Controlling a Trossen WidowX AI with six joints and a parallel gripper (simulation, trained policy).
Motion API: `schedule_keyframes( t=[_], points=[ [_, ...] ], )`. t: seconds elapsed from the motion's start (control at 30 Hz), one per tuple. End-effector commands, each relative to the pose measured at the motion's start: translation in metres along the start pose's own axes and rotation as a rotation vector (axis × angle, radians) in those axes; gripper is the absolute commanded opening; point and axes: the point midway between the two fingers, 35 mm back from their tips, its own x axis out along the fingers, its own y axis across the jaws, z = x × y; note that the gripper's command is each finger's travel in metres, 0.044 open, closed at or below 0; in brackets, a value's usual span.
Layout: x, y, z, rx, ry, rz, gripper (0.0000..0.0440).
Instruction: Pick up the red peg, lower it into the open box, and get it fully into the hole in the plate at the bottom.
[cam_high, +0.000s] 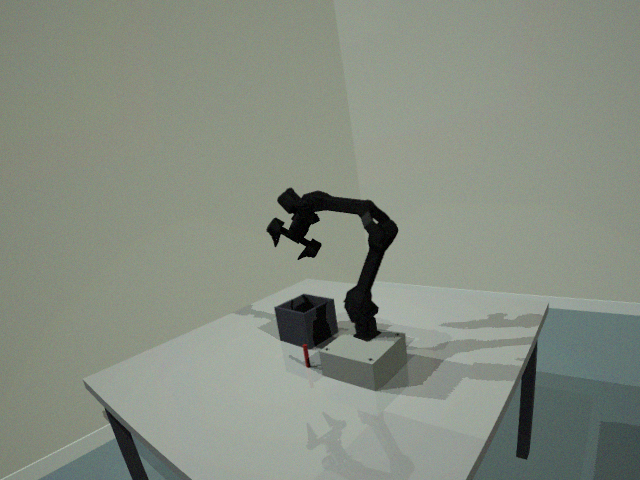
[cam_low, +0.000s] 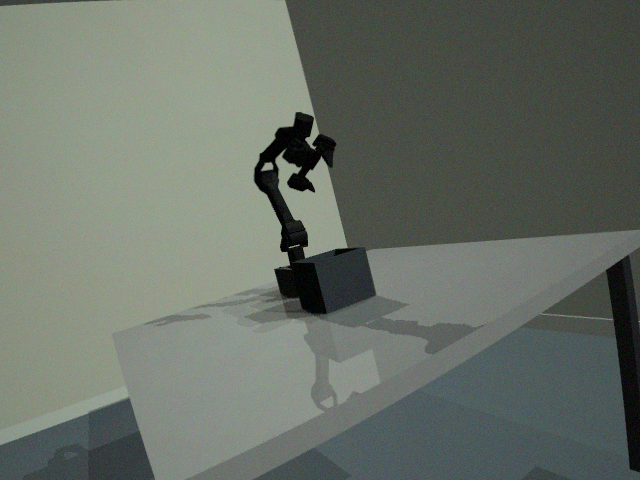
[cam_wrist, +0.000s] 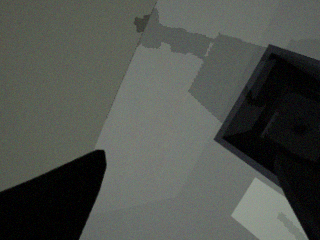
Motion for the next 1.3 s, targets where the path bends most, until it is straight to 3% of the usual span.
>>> schedule_keyframes(
  t=[0.0, 0.63, 1.27],
  points=[
    [0.000, -0.008, -0.025, 0.054, 0.086, -0.018, 0.0432],
    [0.000, -0.057, -0.132, 0.316, 0.401, -0.306, 0.0424],
    [0.004, -0.111, -0.193, 0.386, 0.434, -0.662, 0.0437]
  ],
)
